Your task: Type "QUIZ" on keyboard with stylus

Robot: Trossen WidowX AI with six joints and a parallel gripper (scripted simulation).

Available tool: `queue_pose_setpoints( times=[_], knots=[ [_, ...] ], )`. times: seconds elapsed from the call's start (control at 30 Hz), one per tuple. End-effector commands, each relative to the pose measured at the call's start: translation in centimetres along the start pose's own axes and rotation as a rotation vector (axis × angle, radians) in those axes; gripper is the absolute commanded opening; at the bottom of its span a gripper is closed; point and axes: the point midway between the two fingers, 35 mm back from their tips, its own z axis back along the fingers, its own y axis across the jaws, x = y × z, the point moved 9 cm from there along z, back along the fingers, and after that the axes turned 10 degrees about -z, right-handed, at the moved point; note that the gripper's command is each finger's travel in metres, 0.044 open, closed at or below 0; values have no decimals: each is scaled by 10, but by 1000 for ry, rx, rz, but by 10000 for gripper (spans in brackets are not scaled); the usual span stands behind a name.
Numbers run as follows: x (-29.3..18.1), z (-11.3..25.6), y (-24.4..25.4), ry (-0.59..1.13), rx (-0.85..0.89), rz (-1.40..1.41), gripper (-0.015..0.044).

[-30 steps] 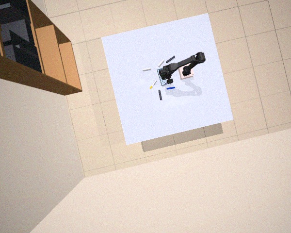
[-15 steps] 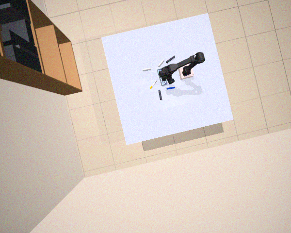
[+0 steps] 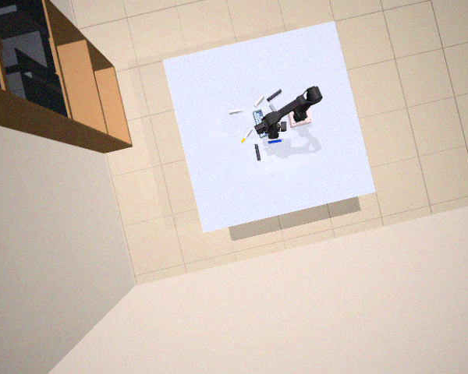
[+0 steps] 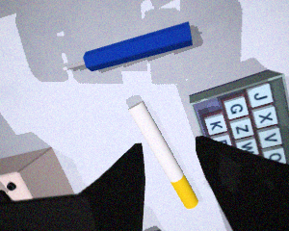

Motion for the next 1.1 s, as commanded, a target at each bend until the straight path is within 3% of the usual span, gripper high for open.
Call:
queue_pose_setpoints(
  times=[0.0,0.33,1.07],
  knots=[
    [34,-10,7,-25,146,875,150],
    [60,-26,21,-133,295,1652,150],
    [61,-32,20,-139,300,1681,150]
  ],
)
